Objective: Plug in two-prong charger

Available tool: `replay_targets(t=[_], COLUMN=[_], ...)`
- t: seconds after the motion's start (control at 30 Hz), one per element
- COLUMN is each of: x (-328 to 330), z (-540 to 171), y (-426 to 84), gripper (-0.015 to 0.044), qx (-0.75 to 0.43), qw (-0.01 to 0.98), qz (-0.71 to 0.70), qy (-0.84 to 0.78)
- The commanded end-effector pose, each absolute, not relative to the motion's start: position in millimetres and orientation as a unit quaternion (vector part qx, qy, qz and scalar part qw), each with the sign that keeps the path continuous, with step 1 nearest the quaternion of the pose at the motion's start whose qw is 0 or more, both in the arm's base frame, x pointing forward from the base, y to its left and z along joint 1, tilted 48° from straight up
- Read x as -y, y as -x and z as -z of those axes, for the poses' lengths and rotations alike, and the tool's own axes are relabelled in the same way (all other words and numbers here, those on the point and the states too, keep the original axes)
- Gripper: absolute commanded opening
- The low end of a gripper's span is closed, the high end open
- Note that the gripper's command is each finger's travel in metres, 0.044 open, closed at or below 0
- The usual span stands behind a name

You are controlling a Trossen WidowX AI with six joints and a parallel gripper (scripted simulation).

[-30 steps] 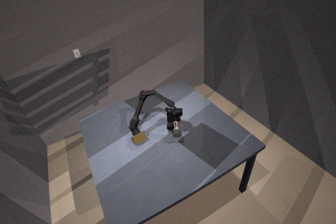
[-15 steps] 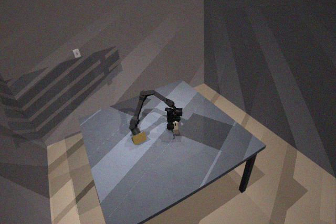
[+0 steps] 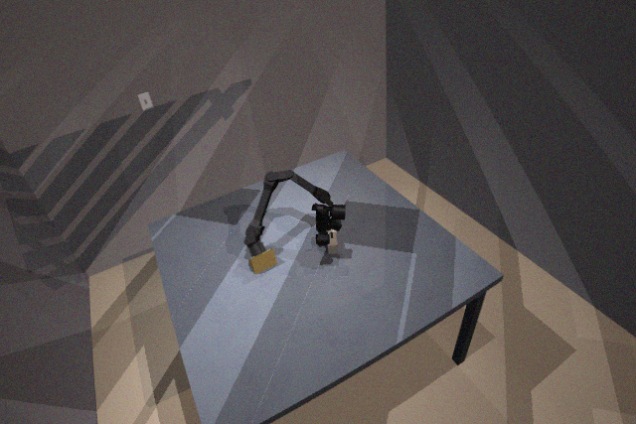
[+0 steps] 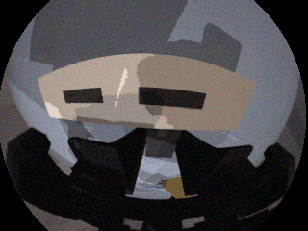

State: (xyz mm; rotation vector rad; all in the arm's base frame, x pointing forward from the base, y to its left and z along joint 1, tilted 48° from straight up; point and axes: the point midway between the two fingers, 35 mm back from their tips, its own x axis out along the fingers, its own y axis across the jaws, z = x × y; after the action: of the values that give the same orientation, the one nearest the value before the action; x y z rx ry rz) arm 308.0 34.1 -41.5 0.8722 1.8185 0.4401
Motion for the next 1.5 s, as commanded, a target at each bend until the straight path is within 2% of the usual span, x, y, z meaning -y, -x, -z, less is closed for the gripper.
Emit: replay_targets(t=[0.0, 0.67, 1.23, 1.47], x=[-34.1, -34.1, -34.1, -34.3], z=[43.4, 41.5, 41.5, 41.0], y=[-315.0, -308.0, -307.9, -306.6], gripper=[0.0000, 0.0000, 0.0440, 0.0440], qx=[-0.749, -0.756, -0.756, -0.755], qw=[0.524, 0.513, 0.513, 0.514], qz=[-0.186, -0.183, -0.183, -0.183], qy=[-0.361, -0.363, -0.363, -0.363])
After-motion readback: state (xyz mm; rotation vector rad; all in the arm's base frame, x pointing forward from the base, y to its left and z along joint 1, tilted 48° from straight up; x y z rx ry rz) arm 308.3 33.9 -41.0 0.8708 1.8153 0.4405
